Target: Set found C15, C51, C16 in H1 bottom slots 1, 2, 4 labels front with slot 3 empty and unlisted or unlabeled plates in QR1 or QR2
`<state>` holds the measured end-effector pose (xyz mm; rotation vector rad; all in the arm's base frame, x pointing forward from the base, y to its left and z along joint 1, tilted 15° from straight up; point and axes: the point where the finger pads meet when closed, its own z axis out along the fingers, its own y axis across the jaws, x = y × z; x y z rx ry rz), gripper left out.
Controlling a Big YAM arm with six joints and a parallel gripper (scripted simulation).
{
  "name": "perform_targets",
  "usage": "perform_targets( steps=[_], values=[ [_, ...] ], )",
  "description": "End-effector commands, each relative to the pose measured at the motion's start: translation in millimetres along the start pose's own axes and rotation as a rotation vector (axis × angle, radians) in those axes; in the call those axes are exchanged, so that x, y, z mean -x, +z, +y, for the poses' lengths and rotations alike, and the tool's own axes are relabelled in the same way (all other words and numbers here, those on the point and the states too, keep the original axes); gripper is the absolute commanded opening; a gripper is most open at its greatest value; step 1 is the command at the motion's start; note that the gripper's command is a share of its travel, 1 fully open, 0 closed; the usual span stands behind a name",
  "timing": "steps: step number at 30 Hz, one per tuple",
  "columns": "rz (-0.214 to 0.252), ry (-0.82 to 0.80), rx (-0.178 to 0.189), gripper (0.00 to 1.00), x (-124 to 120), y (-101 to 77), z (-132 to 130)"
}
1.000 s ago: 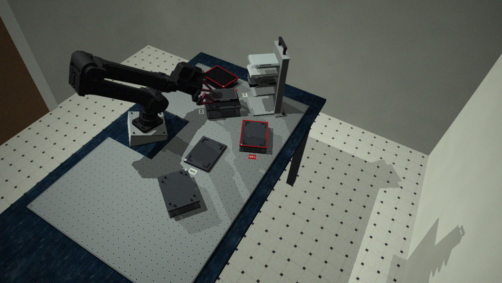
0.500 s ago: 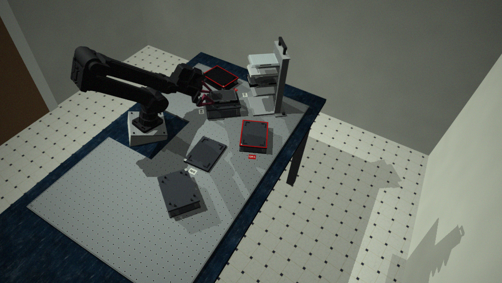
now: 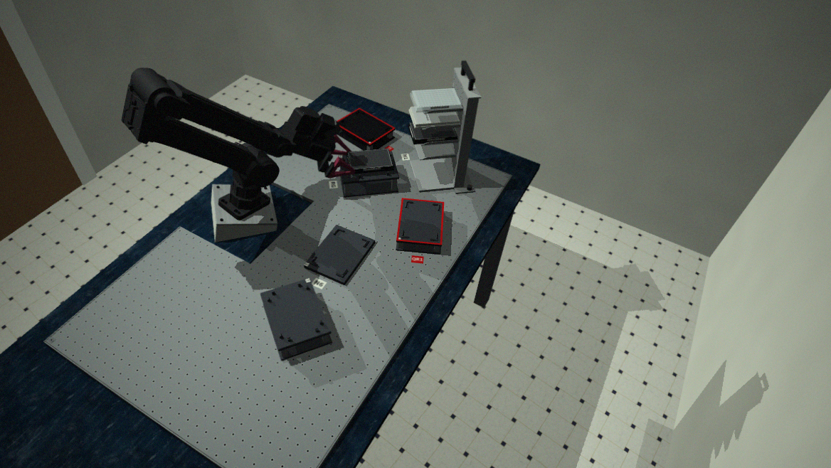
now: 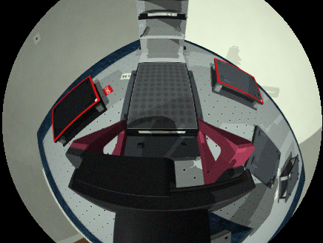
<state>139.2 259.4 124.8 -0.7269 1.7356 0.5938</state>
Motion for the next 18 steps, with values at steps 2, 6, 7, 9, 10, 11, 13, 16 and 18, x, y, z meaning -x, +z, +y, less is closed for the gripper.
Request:
perform_targets(
  steps=[2, 6, 7, 9, 10, 11, 13, 16, 18],
  values=[
    [-0.025, 0.01, -0.002, 0.86, 9.2, 3.4, 0.9],
    [-0.026, 0.009, -0.003, 0.86, 7.7, 4.4, 0.6],
    [-0.026, 0.009, -0.003, 0.86, 7.4, 4.7, 0.7],
    [-0.027, 0.01, -0.003, 0.86, 7.3, 5.3, 0.9],
    [-0.025, 0.008, -0.003, 0.86, 5.0, 5.2, 0.4],
    [-0.027, 0.009, -0.003, 0.86, 5.9, 5.7, 0.8],
    [-0.027, 0.009, -0.003, 0.86, 5.9, 5.7, 0.8],
    [-0.025, 0.008, -0.003, 0.86, 3.2, 6.1, 0.5],
    [-0.028, 0.01, -0.003, 0.86, 4.7, 7.1, 1.0]
  ],
)
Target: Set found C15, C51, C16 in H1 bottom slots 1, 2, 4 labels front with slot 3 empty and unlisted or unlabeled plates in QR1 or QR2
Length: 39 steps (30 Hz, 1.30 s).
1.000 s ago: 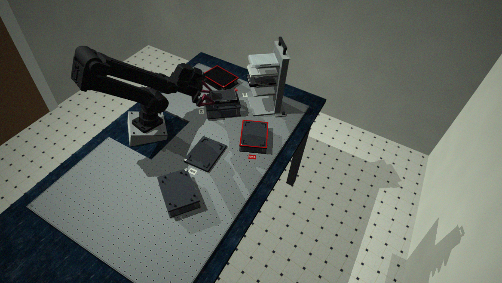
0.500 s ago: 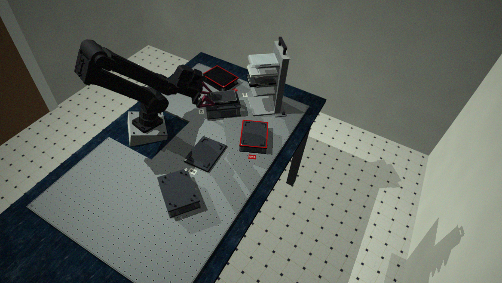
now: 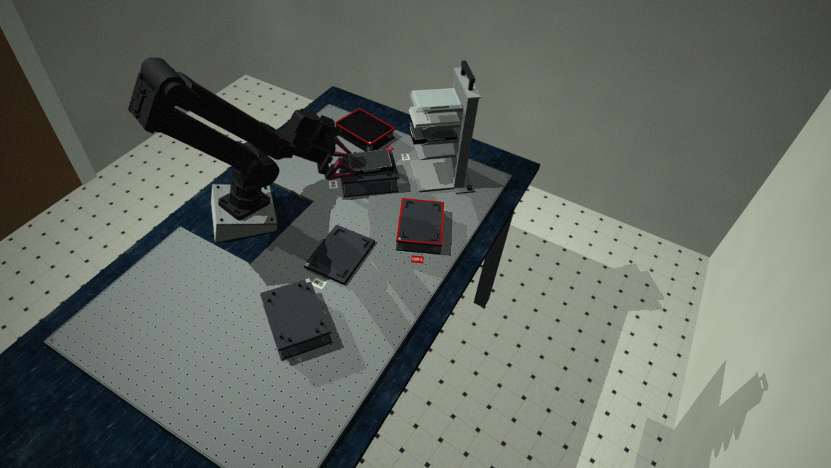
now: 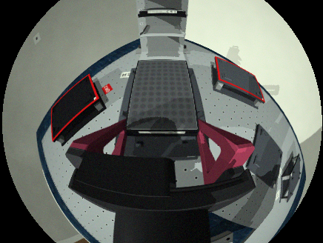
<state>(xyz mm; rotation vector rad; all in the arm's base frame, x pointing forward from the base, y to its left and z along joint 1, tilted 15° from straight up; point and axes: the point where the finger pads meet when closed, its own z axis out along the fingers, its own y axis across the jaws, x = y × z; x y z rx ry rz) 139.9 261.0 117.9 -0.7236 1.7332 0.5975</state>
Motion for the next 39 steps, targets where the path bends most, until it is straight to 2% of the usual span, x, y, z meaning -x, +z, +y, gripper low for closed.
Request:
perform_targets(
  steps=[1, 8, 9, 15, 16, 30, 31, 39],
  values=[
    [-0.021, 0.005, -0.004, 0.86, 8.2, 3.5, 0.2],
    [-0.021, 0.005, -0.004, 0.86, 4.8, 5.1, 0.2],
    [-0.029, 0.016, 0.005, 0.86, 12.1, 5.7, 5.0],
    [-0.029, 0.016, 0.005, 0.86, 12.2, 5.7, 5.0],
    [-0.029, 0.016, 0.005, 0.93, 12.2, 5.7, 5.0],
    [-0.029, 0.016, 0.005, 0.93, 12.2, 5.7, 5.0],
    [-0.029, 0.016, 0.005, 1.0, 12.2, 5.7, 5.0],
    [-0.029, 0.016, 0.005, 1.0, 12.2, 5.7, 5.0]
  ],
)
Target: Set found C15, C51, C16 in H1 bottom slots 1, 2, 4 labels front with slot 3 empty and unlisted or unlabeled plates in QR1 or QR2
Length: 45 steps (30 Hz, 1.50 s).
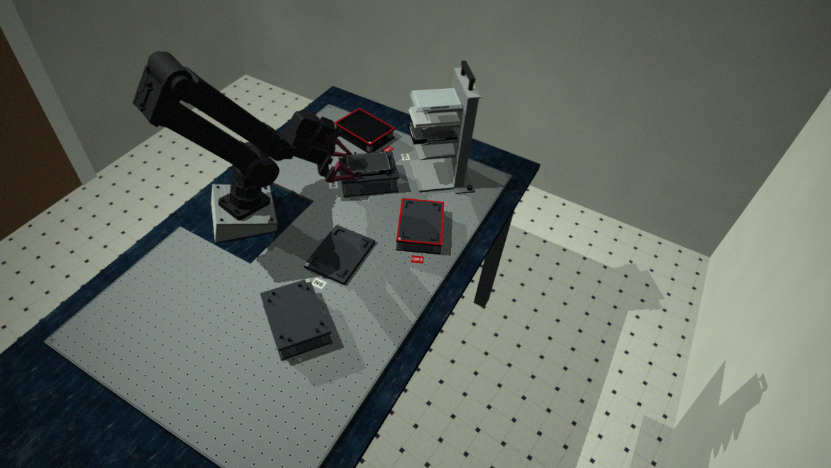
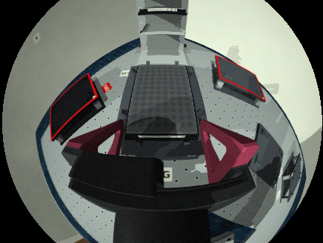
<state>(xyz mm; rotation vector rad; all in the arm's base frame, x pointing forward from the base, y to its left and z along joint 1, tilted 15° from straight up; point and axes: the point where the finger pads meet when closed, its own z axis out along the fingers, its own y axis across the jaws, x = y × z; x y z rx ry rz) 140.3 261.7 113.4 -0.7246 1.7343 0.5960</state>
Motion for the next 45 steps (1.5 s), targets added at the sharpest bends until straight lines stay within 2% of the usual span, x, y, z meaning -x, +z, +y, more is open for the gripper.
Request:
perform_targets(
  steps=[1, 7, 8, 22, 25, 26, 39, 41, 42, 43, 45],
  values=[
    [-0.031, 0.017, 0.006, 1.0, 16, 3.6, 5],
    [-0.031, 0.011, 0.004, 1.0, 21, 3.0, 5],
    [-0.047, 0.022, 0.012, 1.0, 32, 3.0, 9],
    [-0.055, 0.042, 0.019, 1.0, 59, -15.5, 11],
    [-0.043, 0.034, 0.017, 1.0, 52, -16.8, 9],
    [-0.055, 0.043, 0.019, 1.0, 62, -18.1, 10],
    [-0.058, 0.047, 0.021, 1.0, 83, -34.6, 8],
    [-0.058, 0.047, 0.021, 1.0, 83, -34.6, 8],
    [-0.023, 0.022, 0.012, 1.0, 59, -33.2, 4],
    [-0.051, 0.042, 0.019, 1.0, 80, -36.5, 7],
    [-0.059, 0.048, 0.021, 1.0, 89, -39.6, 8]
  ],
)
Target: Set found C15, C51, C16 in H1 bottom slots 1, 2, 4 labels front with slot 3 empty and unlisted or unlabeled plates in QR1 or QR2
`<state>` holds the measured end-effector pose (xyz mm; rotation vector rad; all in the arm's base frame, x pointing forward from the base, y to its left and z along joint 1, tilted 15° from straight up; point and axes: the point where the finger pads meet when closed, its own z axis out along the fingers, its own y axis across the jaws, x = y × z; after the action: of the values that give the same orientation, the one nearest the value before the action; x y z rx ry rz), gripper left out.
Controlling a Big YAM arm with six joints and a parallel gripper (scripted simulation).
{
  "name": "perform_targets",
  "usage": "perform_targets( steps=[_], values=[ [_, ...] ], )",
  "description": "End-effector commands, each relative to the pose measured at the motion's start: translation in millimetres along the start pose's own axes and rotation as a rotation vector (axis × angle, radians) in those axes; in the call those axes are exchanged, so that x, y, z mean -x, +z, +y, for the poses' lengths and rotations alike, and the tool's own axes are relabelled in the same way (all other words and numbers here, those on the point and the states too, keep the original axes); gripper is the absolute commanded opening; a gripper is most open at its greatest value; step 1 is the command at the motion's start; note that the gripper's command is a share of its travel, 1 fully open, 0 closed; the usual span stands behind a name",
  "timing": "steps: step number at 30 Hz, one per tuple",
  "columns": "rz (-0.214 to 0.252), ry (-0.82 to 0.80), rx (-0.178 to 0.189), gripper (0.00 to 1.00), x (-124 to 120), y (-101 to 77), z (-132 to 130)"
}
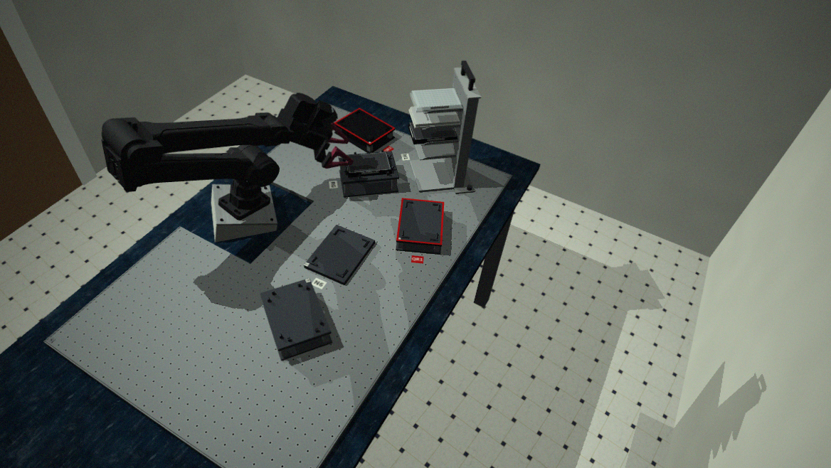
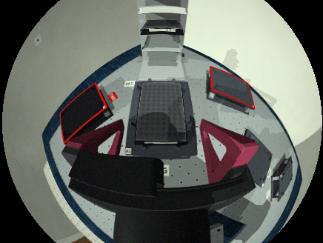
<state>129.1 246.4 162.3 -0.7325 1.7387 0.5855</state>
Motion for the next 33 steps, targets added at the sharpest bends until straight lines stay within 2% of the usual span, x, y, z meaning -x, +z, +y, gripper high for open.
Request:
perform_targets(
  steps=[1, 13, 14, 28, 30, 33],
  values=[
    [-0.067, 0.057, 0.024, 1.0, 48, -10.2, 8],
    [-0.067, 0.059, 0.025, 1.0, 62, -22.2, 6],
    [-0.025, 0.051, 0.005, 1.0, 60, -14.2, 3],
    [0.344, 0.039, 0.005, 1.0, 78, 35.6, 4],
    [0.344, 0.039, 0.005, 1.0, 78, 35.6, 4],
    [0.424, 0.017, 0.009, 1.0, 81, 45.6, 4]
  ],
)
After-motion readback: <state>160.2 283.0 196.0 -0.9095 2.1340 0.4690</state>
